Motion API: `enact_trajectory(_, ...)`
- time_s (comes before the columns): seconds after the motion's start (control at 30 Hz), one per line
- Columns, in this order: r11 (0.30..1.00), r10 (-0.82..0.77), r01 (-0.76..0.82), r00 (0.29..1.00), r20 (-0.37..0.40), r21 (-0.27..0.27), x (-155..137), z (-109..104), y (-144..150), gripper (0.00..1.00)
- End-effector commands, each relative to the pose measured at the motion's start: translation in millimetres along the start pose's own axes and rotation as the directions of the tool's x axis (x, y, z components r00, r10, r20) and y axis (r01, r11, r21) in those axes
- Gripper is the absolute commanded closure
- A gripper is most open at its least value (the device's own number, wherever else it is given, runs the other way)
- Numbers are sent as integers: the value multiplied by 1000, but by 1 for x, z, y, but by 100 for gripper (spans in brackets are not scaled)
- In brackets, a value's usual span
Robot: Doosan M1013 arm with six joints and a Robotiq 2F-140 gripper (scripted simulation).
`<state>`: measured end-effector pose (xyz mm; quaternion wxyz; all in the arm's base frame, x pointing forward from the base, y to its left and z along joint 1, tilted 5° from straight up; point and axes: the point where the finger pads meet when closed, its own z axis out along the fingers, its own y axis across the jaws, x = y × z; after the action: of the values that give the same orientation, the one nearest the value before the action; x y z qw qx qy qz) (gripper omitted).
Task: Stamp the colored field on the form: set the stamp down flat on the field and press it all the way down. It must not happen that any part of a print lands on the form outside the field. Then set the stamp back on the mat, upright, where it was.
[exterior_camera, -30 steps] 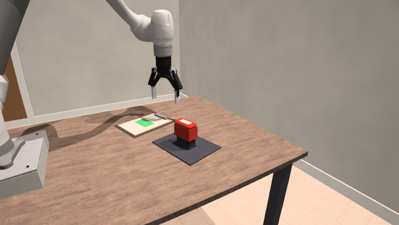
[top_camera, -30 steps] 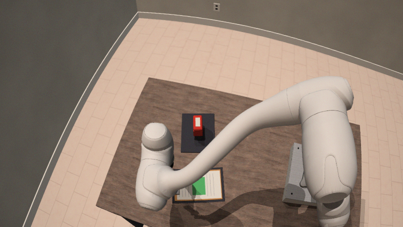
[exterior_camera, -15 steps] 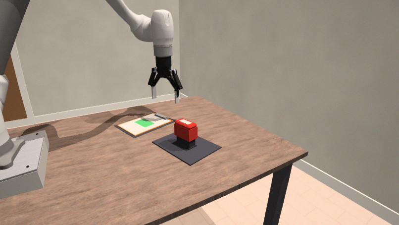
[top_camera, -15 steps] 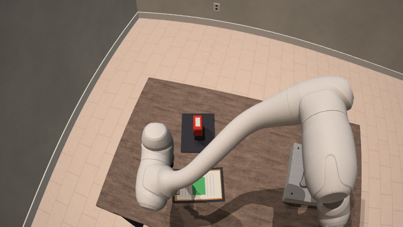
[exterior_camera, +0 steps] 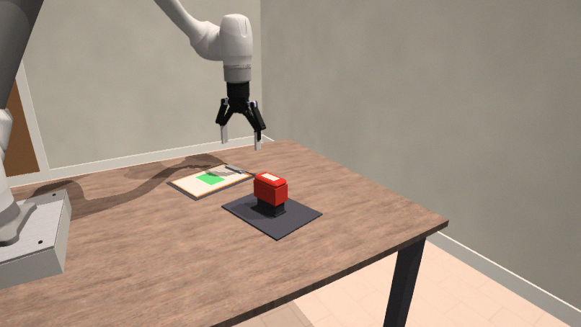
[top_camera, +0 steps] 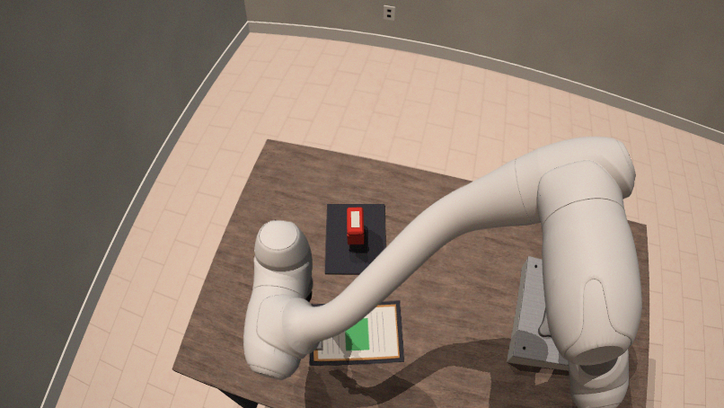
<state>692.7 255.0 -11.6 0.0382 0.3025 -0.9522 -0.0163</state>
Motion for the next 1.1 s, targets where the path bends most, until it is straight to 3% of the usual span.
enact_trajectory(0.0,1000,0,0,1000,0,0,0,0,0,0)
enact_trajectory(0.13,999,-47,47,999,0,0,0,-4,0,0)
enact_trajectory(0.23,979,-202,202,979,0,0,-1,-18,0,0)
enact_trajectory(0.33,895,-446,446,895,0,0,-2,-41,-1,0)
enact_trajectory(0.47,759,-651,651,759,-4,7,-2,-78,0,0)
enact_trajectory(0.53,759,-651,651,759,-4,7,-2,-78,0,0)
enact_trajectory(0.57,632,-775,775,632,-4,5,-2,-86,0,0)
enact_trajectory(0.67,515,-857,857,515,-9,8,-1,-107,0,0)
enact_trajectory(0.83,235,-972,972,235,0,0,0,-120,0,0)
enact_trajectory(0.97,235,-972,972,235,0,0,0,-120,0,0)
enact_trajectory(1.0,235,-972,972,235,0,0,0,-120,0,50)
enact_trajectory(1.07,235,-972,972,235,0,0,0,-120,0,50)
